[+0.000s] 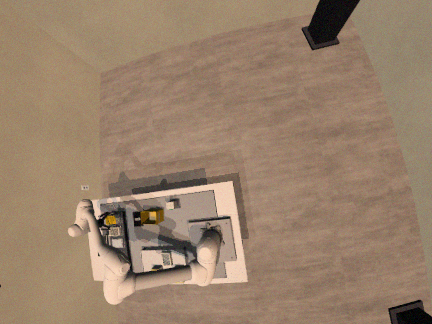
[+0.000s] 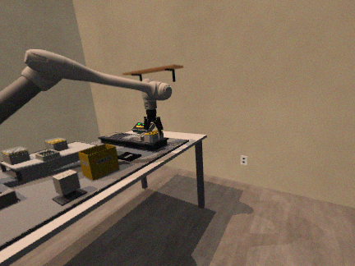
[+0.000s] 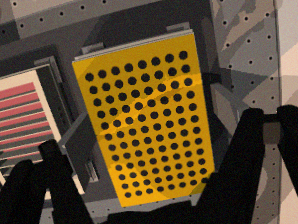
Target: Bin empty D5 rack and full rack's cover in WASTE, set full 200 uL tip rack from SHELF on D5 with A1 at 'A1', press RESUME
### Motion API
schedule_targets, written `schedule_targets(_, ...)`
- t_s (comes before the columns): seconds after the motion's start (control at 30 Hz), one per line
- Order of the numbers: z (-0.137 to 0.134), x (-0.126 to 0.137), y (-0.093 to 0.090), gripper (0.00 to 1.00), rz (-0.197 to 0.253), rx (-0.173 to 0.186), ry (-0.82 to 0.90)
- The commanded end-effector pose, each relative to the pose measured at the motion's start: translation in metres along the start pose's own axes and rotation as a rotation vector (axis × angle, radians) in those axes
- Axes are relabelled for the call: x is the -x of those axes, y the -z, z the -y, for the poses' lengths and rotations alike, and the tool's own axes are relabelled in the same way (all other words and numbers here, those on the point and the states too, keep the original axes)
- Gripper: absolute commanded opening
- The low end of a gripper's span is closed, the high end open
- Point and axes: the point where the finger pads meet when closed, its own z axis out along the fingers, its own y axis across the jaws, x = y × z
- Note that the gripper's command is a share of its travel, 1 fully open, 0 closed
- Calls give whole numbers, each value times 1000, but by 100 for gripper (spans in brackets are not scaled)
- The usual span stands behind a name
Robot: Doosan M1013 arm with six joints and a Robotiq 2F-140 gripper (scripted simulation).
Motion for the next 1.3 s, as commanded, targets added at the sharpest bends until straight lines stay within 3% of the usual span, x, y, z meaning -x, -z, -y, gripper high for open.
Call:
schedule_targets(0.0, 0, 0, 1, 77, -1, 0, 0)
schedule_targets(0.27, 0, 0, 1, 77, -1, 0, 0)
schedule_targets(0.3, 0, 0, 1, 0, -1, 0, 0)
schedule_targets(1.27, 0, 0, 1, 0, -1, 0, 0)
